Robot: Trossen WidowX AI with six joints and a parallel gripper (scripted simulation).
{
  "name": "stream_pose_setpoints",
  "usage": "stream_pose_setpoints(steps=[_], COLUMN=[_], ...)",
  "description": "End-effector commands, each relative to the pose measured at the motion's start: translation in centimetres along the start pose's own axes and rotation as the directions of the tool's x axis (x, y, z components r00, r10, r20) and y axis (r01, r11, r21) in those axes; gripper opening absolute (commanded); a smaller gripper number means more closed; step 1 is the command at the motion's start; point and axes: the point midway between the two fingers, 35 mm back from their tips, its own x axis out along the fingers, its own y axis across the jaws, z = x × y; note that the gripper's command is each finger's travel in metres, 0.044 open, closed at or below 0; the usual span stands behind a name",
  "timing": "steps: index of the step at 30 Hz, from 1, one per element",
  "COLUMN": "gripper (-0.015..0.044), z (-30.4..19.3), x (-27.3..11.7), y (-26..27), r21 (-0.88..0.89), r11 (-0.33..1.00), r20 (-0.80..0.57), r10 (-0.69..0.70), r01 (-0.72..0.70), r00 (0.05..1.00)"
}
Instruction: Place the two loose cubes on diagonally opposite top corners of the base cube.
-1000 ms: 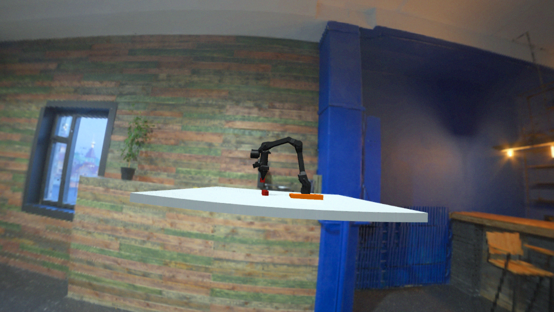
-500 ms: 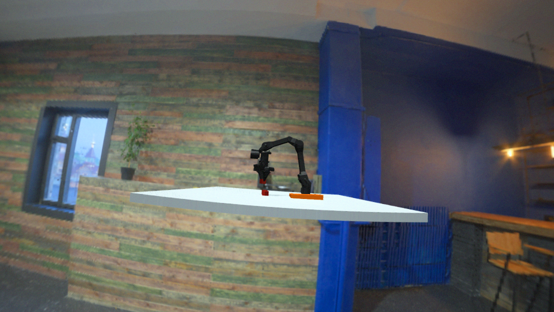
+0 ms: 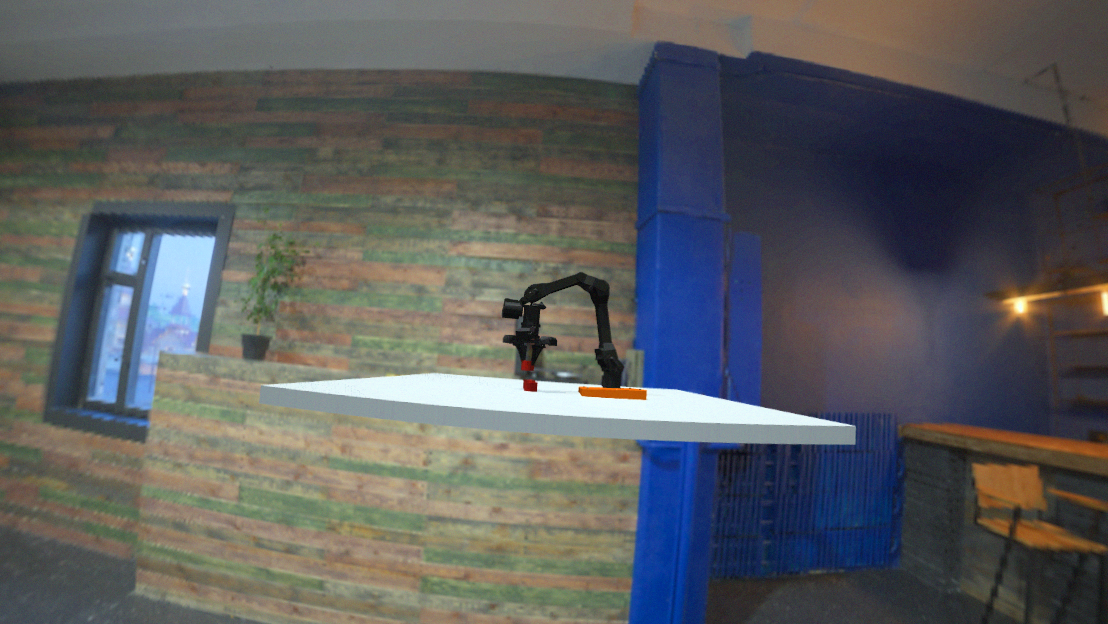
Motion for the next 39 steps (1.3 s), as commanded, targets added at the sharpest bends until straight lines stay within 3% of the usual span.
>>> stream_pose_setpoints(steps=[1,8,24,39], gripper=[0.0105,0.0105,0.0105,0.0105], z=[0.8,2.1,2.1,2.2], x=[0.5,0.8,0.9,3.5], y=[1.1,2.4,2.5,2.6], r21=[-0.152,-0.351,-0.356,-0.358], r11=[0.988,0.936,0.934,0.934], r20=[-0.008,-0.008,-0.008,-0.008], r10=[0.001,0.001,0.001,0.001], r01=[-0.002,-0.004,-0.004,-0.004], r00=[1.0,1.0,1.0,1.0])
